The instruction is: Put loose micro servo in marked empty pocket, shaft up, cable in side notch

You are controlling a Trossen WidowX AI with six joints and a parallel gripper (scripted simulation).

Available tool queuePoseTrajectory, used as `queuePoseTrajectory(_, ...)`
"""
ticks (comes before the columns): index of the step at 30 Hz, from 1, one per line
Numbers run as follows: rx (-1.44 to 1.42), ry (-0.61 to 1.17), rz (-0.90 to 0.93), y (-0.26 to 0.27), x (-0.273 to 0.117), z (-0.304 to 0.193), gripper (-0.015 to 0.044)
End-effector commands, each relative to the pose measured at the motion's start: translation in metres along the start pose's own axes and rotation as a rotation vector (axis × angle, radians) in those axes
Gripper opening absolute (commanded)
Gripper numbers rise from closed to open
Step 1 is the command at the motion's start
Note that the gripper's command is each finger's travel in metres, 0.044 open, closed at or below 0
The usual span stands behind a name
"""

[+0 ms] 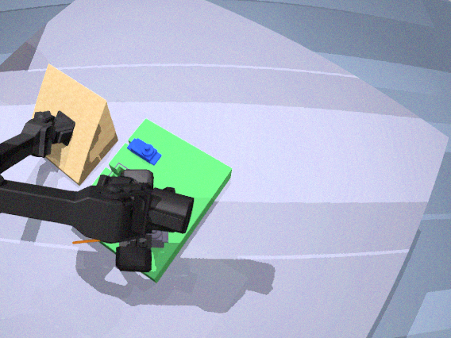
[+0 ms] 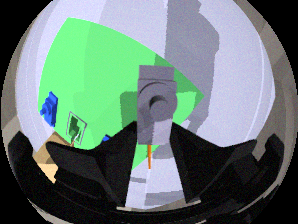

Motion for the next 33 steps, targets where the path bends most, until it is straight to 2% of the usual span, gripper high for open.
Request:
queuePoseTrajectory(1,0.001,-0.012,-0.002,0.001,-0.02,-0.001,0.0)
queuePoseTrajectory(15,0.001,-0.012,-0.002,0.002,-0.024,-0.005,0.0)
queuePoseTrajectory(25,0.0,-0.011,-0.001,0.015,-0.024,-0.026,0.0)
queuePoseTrajectory(33,0.0,-0.012,0.0,0.043,-0.024,-0.009,0.0)
Point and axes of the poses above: the point midway between the two fingers, 35 mm back from their tips, its own x axis out along the fingers, its own y axis across the jaws, z = x × y, the point moved 10 cm from there along -x, back along the fingers, and after that the axes turned 2 degrees about x, right-handed, at the moved point
